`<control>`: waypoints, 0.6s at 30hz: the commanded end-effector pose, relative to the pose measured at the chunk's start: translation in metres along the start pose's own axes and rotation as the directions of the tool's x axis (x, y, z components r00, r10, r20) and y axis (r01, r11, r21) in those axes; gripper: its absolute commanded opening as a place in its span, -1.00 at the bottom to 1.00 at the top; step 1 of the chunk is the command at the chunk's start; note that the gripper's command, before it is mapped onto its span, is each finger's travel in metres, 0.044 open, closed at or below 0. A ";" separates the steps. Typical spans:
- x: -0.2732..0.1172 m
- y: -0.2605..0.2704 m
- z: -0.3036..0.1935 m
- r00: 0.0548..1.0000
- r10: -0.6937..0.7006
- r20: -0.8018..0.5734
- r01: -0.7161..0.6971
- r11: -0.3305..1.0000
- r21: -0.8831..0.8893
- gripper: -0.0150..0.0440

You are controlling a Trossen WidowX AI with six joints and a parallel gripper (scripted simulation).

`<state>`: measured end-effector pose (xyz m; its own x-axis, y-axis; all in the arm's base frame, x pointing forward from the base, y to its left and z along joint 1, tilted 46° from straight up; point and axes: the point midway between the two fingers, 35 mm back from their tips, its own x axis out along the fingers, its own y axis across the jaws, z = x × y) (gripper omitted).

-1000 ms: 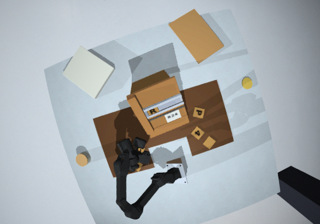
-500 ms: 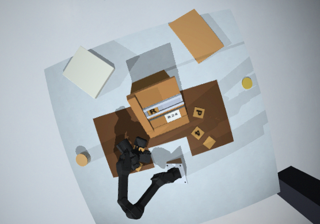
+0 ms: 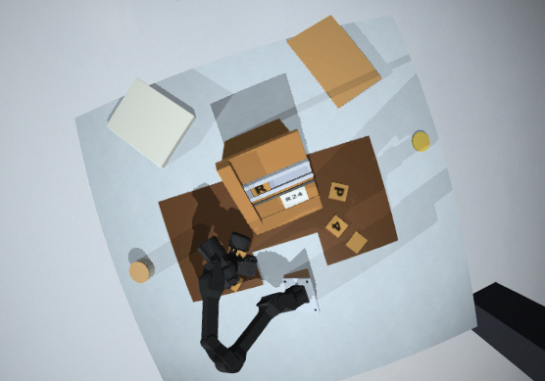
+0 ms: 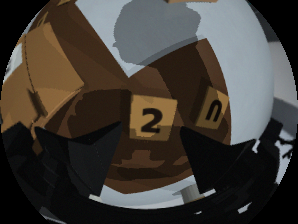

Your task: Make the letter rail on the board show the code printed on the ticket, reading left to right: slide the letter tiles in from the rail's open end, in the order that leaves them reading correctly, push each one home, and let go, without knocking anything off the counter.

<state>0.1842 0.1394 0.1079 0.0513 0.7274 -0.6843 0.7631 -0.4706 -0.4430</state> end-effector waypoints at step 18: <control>0.015 0.000 0.002 1.000 -0.001 0.004 0.001 1.000 0.008 0.66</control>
<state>0.1835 0.1497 0.0972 0.0479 0.7278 -0.6841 0.7612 -0.4701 -0.4468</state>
